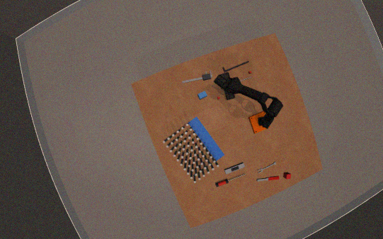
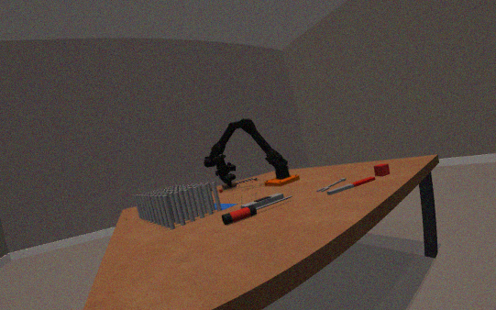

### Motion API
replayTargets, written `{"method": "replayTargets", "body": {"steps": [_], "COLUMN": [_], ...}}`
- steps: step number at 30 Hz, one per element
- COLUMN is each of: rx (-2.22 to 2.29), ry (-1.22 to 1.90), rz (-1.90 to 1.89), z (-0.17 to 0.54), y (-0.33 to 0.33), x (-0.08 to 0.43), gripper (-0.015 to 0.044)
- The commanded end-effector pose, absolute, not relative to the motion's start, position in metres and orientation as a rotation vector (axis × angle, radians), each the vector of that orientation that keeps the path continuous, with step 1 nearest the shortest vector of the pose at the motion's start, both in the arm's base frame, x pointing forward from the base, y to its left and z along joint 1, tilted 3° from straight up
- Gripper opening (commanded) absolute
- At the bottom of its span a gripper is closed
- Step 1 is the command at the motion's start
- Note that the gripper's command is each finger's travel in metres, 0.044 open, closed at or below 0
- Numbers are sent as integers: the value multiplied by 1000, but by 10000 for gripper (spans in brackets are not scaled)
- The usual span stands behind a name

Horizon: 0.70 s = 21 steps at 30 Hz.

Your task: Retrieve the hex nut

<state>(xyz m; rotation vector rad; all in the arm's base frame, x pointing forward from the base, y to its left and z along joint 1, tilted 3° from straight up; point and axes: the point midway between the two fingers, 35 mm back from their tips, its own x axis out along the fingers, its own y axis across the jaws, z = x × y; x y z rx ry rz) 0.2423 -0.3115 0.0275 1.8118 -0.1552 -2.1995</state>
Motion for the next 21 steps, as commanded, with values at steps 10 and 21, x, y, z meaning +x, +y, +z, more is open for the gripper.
{"method": "replayTargets", "body": {"steps": [10, 21], "rx": [1809, 1810], "ry": [-161, -159], "rz": [-2201, -2200], "z": [65, 122], "y": [-319, -323], "x": [246, 246], "gripper": [0, 0]}}
